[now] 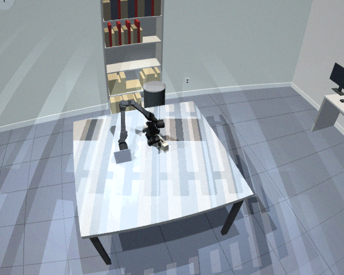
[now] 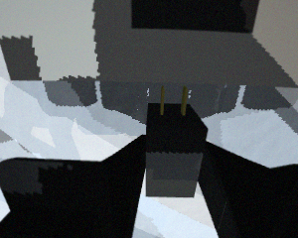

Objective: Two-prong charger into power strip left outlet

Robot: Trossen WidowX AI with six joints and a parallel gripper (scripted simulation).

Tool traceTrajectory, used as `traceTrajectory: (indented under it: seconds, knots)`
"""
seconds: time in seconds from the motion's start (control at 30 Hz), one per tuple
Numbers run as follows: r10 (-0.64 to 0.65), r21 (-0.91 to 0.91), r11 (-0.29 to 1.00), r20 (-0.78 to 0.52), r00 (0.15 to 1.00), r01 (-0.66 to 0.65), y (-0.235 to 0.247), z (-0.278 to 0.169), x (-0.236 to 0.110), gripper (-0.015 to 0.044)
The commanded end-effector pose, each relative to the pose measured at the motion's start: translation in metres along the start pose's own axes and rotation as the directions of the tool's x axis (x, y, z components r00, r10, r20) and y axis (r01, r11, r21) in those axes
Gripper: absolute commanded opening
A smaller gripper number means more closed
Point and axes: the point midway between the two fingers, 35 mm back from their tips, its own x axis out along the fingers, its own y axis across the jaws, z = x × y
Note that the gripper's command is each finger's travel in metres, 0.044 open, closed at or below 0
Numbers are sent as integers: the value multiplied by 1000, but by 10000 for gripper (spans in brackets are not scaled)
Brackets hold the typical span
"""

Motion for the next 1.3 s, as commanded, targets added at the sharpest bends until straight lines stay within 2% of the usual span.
traceTrajectory:
  seconds: [0.0,1.27]
  knots:
    - [4,6,1000,2,1000,-4,1,2,-1,0]
    - [4,6,1000,2,1000,-4,1,5,-1,0]
